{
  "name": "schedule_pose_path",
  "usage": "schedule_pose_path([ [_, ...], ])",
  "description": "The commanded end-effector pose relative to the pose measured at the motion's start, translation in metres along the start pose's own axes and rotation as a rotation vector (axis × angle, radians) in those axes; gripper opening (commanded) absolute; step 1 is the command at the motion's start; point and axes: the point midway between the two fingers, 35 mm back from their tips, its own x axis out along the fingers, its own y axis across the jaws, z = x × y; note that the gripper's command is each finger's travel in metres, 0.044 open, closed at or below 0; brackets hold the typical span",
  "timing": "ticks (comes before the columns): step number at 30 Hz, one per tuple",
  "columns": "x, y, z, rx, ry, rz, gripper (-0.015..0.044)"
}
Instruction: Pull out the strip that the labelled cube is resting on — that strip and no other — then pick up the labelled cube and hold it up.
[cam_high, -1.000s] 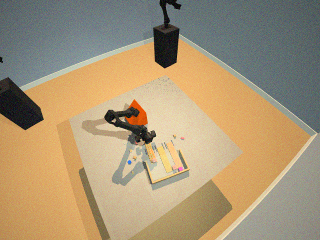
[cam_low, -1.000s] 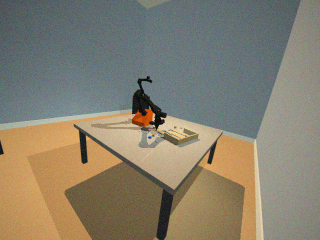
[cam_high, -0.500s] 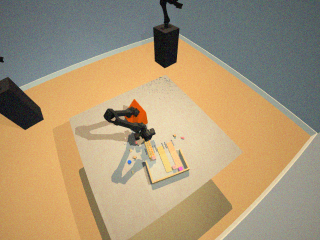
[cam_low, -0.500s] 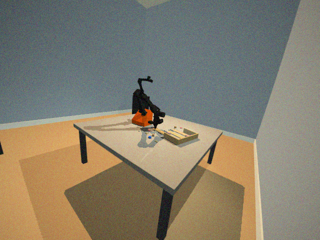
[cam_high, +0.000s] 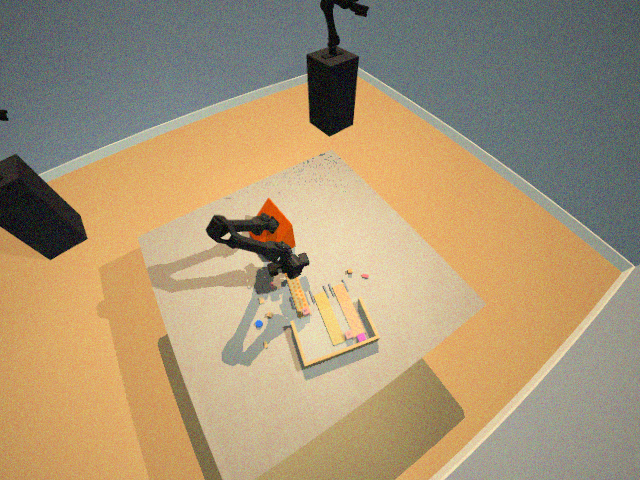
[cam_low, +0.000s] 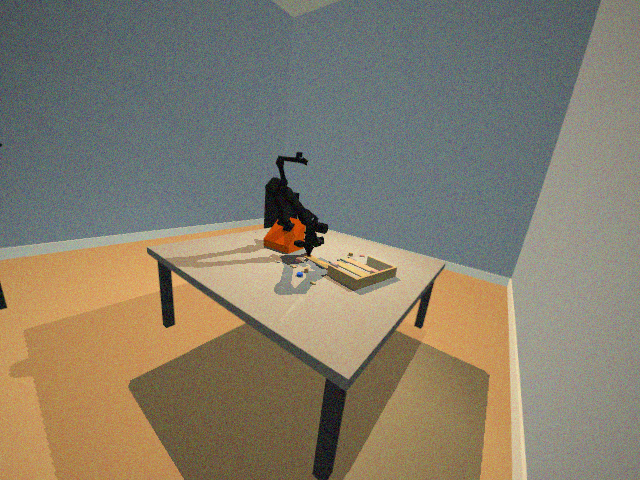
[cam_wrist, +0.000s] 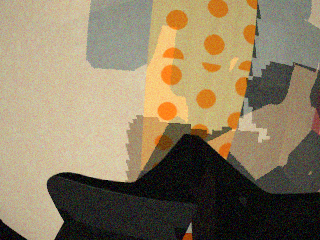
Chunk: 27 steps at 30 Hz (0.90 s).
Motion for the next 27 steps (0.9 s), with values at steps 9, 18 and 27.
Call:
schedule_pose_path([
  [9,0.003,-0.003,-0.026,-0.006,0.026,-0.008,0.0],
  [18,0.003,-0.003,-0.026,-0.006,0.026,-0.008,0.0],
  [27,0.003,-0.003,-0.026,-0.006,0.026,-0.008,0.0],
])
